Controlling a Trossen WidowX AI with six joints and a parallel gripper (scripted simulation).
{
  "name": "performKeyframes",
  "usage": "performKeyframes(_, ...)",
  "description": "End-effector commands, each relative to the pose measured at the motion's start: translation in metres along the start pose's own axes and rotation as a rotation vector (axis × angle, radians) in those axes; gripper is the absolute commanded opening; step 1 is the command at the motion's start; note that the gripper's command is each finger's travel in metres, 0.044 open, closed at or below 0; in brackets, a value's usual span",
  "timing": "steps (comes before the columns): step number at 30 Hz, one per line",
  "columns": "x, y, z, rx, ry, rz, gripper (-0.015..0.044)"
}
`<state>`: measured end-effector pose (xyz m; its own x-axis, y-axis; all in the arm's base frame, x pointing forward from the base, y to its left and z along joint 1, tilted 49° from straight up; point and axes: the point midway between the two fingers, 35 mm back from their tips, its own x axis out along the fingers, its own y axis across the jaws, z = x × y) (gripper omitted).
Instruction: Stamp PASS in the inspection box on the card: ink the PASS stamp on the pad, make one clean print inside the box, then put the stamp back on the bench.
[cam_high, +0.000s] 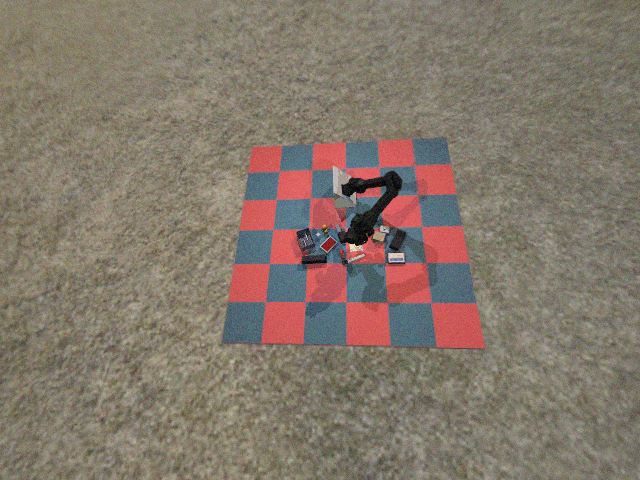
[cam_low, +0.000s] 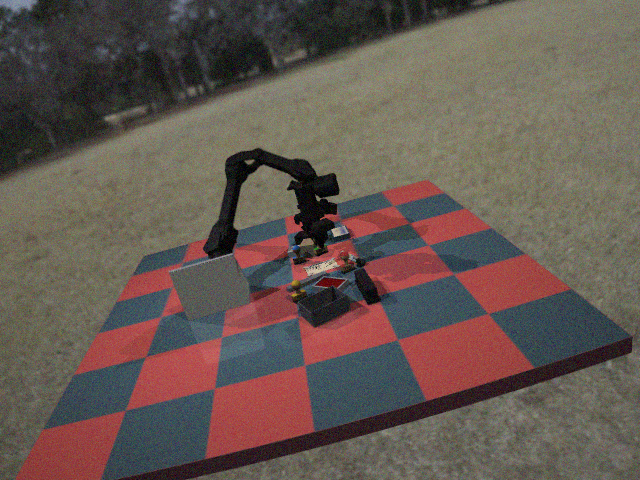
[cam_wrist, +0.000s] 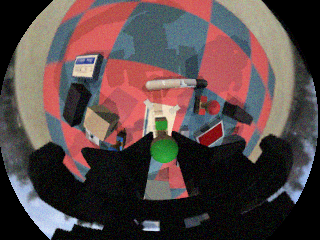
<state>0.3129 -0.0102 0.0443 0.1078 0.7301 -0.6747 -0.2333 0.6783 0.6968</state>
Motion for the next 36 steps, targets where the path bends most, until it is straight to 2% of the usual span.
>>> performKeyframes(1,0.005,0.001,-0.001,0.004,0.002,0.006,0.0000)
performKeyframes(36,0.028,0.003,-0.002,0.002,-0.003,0.007,0.0000)
